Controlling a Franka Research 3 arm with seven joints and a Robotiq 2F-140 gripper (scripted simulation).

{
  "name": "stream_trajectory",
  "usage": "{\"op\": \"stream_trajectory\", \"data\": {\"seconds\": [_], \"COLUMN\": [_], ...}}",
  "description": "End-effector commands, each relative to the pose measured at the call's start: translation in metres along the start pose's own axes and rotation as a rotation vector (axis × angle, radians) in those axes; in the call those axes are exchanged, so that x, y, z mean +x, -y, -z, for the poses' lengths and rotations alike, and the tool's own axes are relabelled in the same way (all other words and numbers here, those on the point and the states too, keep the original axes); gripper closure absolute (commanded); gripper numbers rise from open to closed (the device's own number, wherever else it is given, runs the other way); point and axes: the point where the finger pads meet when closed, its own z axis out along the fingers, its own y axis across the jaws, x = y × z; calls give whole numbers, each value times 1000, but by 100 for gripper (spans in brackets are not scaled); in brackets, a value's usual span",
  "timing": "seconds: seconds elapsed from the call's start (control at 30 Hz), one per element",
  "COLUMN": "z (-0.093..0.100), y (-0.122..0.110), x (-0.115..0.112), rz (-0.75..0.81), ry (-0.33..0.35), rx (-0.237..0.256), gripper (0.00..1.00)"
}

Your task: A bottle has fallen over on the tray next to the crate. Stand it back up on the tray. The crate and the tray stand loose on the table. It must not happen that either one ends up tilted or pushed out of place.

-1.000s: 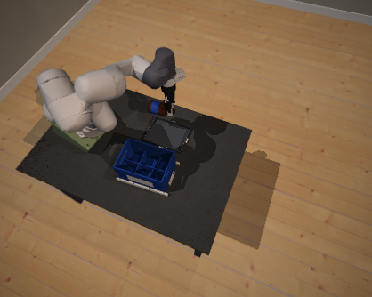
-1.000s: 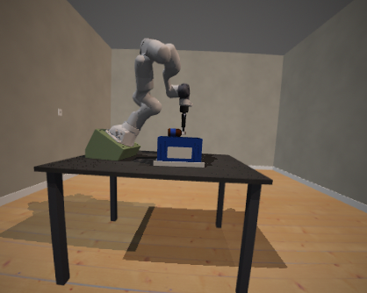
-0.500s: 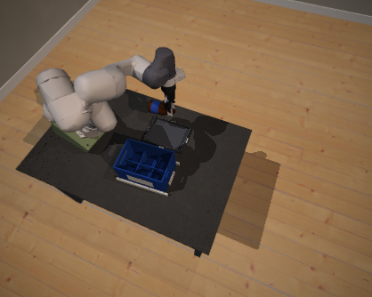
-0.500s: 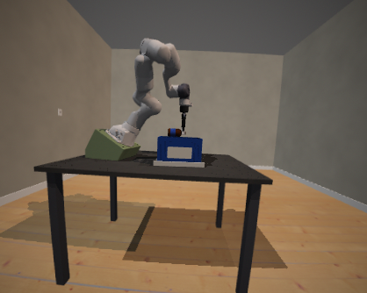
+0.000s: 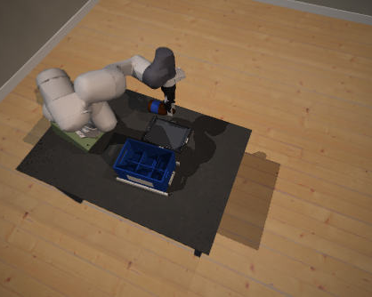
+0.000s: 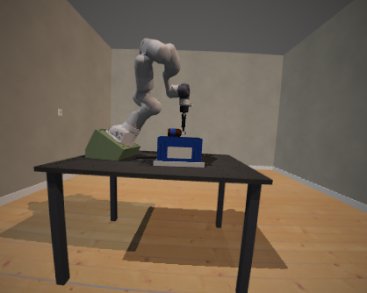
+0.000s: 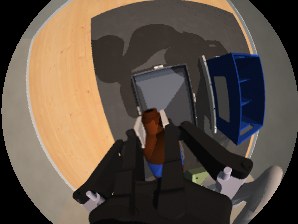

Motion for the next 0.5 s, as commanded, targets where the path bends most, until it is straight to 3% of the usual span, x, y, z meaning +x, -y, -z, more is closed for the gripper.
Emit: {"op": "stream_trajectory", "data": {"seconds": [0.0, 0.47], "z": [0, 0], "y": [2, 2], "x": [-1, -1], "rz": [-7, -75], "ry": [0, 0], "rx": [3, 3], "gripper": [100, 100]}}
